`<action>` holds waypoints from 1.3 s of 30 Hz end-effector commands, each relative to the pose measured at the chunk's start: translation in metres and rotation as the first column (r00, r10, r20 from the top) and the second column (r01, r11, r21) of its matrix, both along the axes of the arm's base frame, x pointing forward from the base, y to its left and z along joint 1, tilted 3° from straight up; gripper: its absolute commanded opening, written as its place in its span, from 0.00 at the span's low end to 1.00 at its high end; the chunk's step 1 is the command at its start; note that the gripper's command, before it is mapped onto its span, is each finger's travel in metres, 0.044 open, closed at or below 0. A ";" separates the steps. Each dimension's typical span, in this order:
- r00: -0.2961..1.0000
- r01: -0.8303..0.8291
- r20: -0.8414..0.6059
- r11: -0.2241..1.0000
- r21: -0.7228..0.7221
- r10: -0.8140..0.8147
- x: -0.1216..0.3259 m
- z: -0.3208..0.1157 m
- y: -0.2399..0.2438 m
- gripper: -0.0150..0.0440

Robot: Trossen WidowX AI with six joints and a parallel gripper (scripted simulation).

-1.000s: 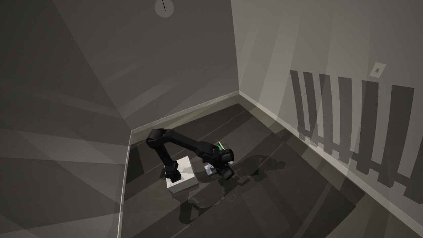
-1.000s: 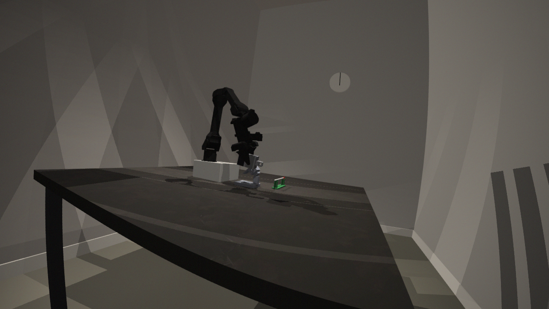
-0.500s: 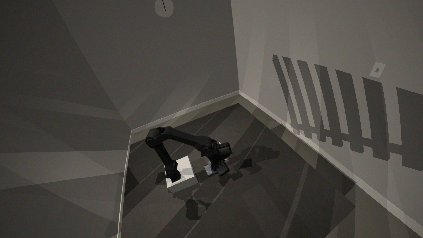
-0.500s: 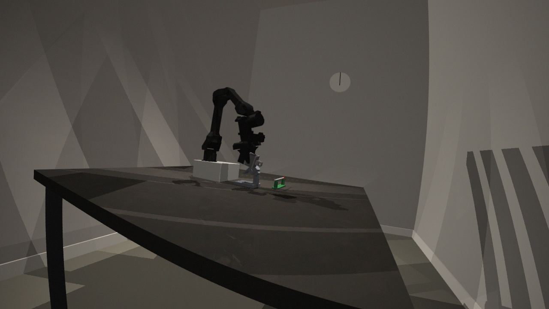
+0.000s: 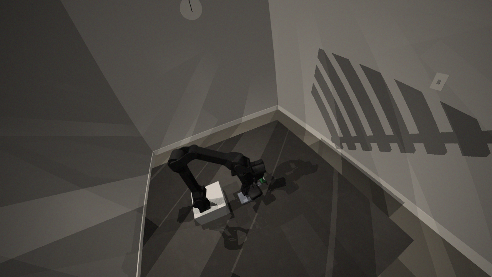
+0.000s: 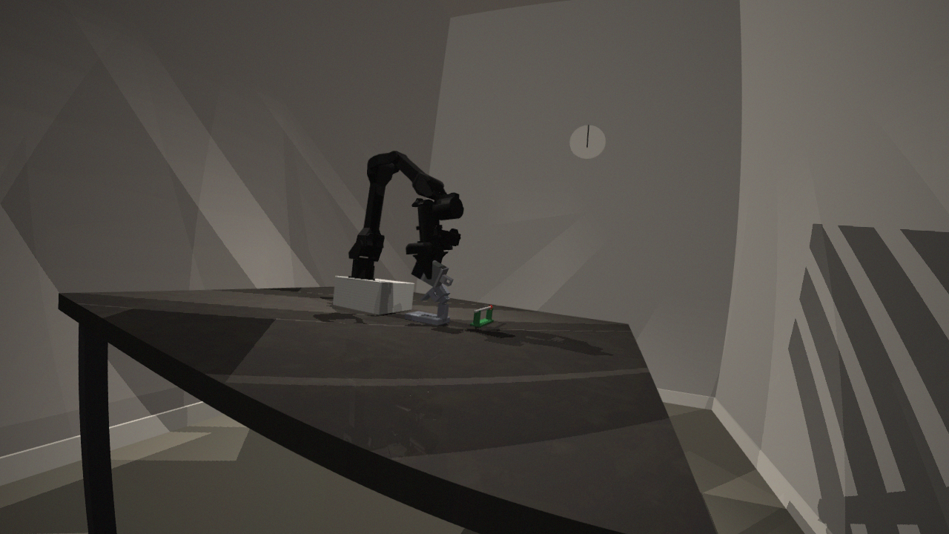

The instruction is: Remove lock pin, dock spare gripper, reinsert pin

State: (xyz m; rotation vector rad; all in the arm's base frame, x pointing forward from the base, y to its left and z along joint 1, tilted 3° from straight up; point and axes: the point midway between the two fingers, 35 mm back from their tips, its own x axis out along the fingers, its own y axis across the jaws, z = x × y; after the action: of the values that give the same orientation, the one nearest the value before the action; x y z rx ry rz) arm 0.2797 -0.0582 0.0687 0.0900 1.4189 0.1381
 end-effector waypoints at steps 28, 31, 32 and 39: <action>0.965 0.015 -0.262 0.998 -0.063 -0.031 -0.049 0.017 0.040 0.25; 0.954 0.019 -0.296 0.997 -0.078 -0.041 -0.057 0.020 0.043 0.25; 0.951 0.020 -0.307 0.996 -0.083 -0.045 -0.059 0.020 0.044 0.25; 0.925 0.023 -0.373 0.993 -0.120 -0.066 -0.074 0.026 0.050 0.25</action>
State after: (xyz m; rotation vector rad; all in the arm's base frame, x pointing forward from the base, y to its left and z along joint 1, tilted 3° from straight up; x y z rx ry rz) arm 0.2095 -0.0095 0.0904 0.0672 1.7892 0.0220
